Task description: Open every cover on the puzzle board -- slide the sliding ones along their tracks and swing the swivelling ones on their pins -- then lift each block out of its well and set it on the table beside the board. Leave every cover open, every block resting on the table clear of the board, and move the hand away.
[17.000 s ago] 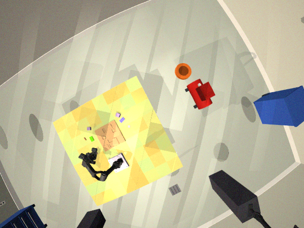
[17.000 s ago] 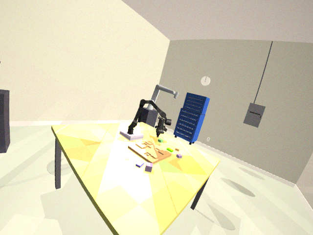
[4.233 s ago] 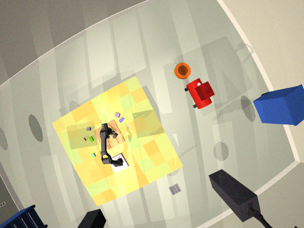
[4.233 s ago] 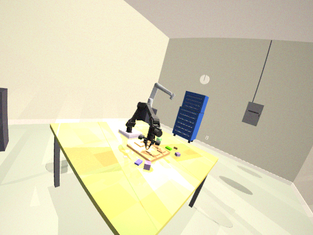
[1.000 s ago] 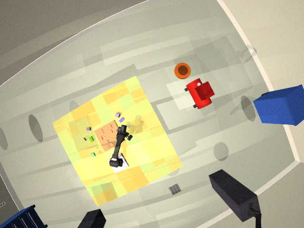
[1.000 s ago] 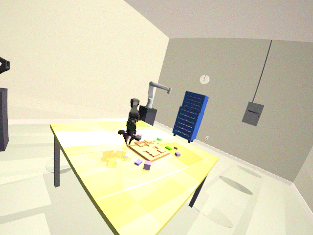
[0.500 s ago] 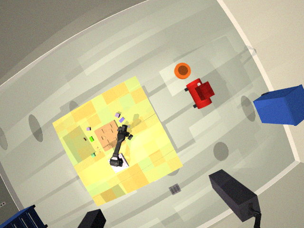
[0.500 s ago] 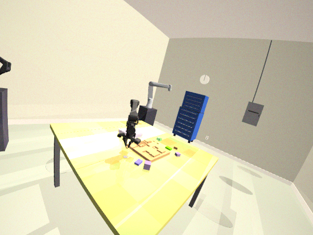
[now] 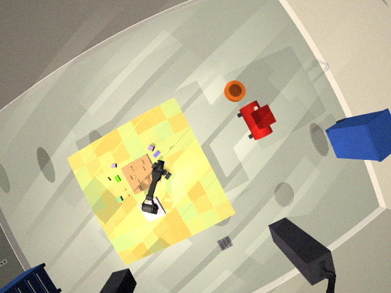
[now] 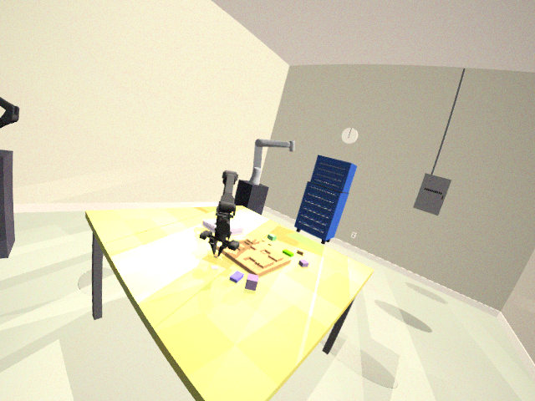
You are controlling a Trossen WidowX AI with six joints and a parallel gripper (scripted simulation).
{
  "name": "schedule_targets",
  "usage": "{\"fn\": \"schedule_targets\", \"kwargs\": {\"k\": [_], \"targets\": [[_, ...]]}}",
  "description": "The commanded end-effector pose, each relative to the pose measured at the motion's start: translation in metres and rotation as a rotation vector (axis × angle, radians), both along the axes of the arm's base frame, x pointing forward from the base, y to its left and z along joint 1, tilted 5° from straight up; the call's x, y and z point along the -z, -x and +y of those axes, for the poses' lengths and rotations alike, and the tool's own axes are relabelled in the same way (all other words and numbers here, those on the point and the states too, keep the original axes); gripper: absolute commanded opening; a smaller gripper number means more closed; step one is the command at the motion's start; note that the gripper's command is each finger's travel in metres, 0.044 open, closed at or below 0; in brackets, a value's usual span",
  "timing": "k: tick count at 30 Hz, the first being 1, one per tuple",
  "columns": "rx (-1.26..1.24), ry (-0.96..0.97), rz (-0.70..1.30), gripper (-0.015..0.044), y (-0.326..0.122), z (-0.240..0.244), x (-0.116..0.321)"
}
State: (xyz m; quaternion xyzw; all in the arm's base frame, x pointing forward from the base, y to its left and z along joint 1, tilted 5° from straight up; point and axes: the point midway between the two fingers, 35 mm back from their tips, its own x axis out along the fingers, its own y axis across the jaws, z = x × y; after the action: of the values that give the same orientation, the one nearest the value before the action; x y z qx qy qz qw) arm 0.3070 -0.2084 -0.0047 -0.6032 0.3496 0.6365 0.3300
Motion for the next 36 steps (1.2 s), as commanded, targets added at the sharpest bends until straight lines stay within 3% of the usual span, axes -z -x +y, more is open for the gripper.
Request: {"fn": "schedule_targets", "kwargs": {"k": [1,13,27,36], "targets": [[-0.005,0.001,0.004,0.0080,0.002,0.000,0.008],[-0.005,0.001,0.005,0.0080,0.005,0.002,0.023],[0.000,-0.001,0.002,0.0440,0.003,0.001,0.018],[-0.002,0.000,0.003,0.0440,0.001,0.000,-0.010]]}}
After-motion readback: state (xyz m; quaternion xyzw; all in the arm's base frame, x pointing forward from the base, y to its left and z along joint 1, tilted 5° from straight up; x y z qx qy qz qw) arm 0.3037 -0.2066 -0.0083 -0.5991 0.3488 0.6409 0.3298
